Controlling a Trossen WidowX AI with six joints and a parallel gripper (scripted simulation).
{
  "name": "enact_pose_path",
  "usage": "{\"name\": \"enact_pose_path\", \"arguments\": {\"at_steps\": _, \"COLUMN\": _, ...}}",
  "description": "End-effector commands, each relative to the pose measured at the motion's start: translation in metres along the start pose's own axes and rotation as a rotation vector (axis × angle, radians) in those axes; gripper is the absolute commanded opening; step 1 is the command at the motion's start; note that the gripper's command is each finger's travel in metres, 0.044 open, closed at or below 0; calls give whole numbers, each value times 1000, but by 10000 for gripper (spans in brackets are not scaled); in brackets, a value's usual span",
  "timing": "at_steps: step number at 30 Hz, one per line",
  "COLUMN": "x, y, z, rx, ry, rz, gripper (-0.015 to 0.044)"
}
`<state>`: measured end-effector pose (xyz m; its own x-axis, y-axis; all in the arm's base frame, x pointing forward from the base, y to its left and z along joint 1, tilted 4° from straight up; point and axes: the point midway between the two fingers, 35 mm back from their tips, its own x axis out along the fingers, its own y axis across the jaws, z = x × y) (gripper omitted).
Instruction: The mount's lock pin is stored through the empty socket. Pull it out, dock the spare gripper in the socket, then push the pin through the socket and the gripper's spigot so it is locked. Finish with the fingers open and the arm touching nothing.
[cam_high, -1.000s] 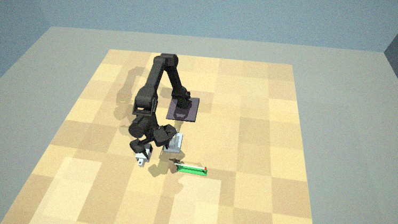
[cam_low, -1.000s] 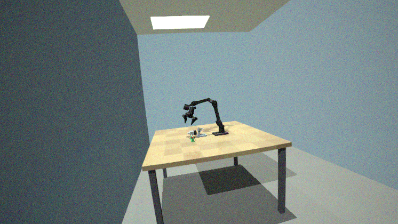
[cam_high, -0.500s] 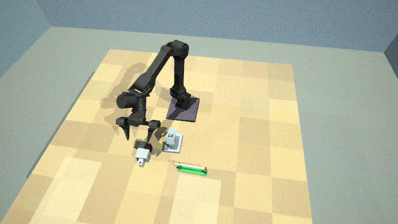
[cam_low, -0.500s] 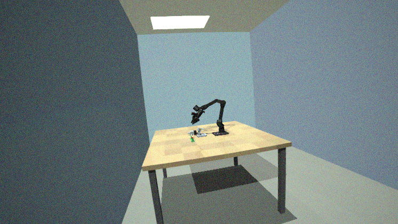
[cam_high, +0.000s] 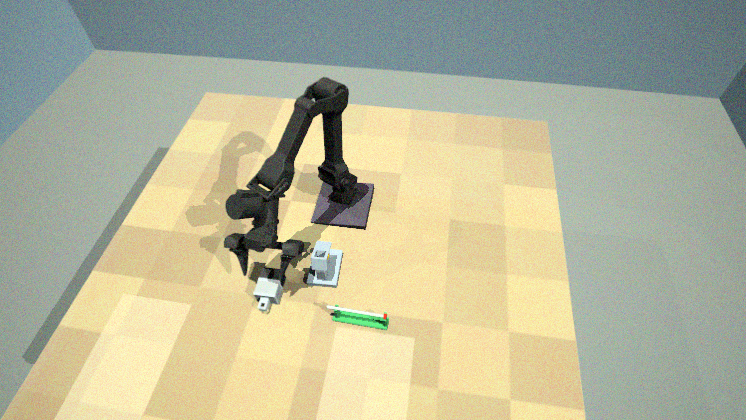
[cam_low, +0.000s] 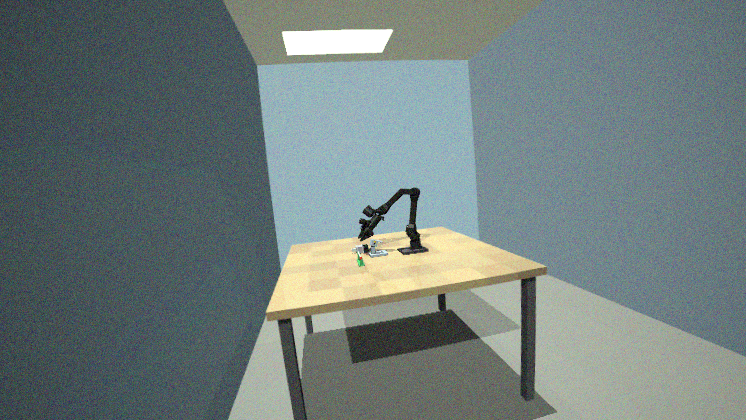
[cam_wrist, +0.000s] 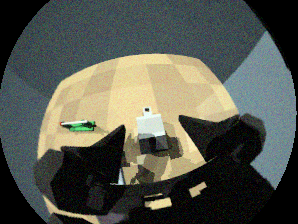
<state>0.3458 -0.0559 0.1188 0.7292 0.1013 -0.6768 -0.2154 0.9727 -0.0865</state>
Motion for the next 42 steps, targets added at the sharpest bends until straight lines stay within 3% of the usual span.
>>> {"name": "enact_pose_path", "arguments": {"at_steps": 1, "x": 10, "y": 2, "z": -12, "rx": 4, "ry": 4, "rz": 0, "gripper": 440}}
{"name": "enact_pose_path", "arguments": {"at_steps": 42, "x": 53, "y": 2, "z": -58, "rx": 4, "ry": 5, "rz": 0, "gripper": 440}}
